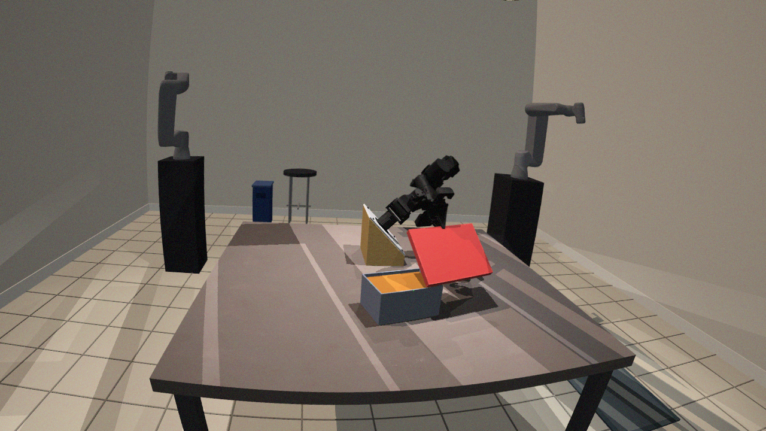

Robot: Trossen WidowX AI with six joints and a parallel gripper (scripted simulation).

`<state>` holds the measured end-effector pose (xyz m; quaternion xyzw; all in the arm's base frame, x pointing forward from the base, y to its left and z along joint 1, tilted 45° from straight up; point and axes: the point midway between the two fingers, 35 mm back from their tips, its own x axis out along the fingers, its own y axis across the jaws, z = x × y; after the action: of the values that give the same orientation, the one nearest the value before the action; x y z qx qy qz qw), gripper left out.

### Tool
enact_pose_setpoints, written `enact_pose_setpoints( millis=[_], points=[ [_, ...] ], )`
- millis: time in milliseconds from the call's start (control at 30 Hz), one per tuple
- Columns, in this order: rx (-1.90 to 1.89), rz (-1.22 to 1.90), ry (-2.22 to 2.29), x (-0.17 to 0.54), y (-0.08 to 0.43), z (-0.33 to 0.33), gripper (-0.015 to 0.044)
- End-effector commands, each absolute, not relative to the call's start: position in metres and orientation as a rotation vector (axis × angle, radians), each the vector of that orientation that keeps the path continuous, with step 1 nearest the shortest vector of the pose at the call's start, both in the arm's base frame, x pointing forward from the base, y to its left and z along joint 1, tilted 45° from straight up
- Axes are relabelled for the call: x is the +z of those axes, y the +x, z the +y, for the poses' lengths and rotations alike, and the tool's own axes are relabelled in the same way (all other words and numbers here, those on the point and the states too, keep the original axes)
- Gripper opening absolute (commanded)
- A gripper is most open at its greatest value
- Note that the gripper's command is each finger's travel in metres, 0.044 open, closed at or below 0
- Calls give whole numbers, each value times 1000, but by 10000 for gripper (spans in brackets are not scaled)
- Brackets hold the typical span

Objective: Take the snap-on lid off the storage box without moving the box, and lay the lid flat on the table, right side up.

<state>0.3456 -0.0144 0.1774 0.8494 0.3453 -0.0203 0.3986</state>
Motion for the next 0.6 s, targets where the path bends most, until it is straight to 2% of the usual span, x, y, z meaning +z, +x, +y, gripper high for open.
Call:
enact_pose_setpoints(
  millis=[0, 567],
  points=[
    [-50, 860, 2148, 184, 343, -11, 0],
    [-50, 861, 2149, 206, 330, 12, 0]
  ],
)
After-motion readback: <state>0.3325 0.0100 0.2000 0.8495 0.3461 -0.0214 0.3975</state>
